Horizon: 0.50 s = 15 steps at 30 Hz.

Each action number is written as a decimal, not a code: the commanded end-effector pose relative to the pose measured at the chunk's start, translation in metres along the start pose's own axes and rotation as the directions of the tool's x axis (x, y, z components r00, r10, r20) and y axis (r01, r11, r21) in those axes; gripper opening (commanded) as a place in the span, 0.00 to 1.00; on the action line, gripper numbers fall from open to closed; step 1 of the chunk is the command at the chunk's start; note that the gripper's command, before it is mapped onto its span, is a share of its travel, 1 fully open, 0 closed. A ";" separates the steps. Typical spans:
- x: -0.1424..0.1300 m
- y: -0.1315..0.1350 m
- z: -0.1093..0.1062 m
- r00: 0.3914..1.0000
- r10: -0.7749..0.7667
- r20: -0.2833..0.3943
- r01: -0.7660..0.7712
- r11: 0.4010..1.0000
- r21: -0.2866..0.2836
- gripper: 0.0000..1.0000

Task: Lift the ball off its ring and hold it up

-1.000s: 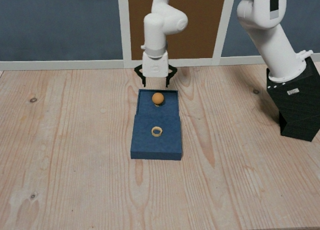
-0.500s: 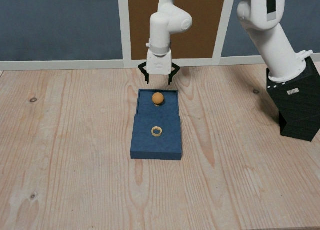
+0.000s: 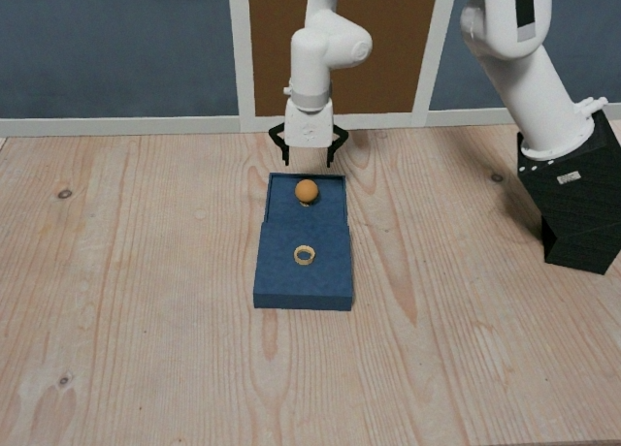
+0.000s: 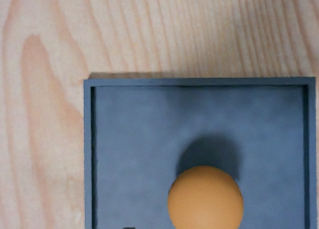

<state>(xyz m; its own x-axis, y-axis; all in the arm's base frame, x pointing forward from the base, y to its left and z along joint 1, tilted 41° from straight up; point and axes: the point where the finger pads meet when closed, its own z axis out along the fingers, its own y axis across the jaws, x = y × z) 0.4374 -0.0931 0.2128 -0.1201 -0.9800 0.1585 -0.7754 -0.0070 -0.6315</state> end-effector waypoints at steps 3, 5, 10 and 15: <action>0.000 -0.002 0.017 1.000 0.000 0.000 0.000 1.000 0.002 1.00; 0.001 -0.002 0.027 1.000 0.000 0.000 0.000 1.000 0.002 1.00; 0.001 -0.003 0.044 1.000 0.000 -0.002 0.000 1.000 0.003 1.00; 0.000 -0.003 0.059 1.000 0.000 -0.002 0.000 1.000 0.003 1.00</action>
<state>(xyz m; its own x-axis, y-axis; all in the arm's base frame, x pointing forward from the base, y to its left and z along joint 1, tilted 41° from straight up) 0.4653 -0.1023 0.1787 -0.1132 -0.9818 0.1525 -0.7861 -0.0054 -0.6181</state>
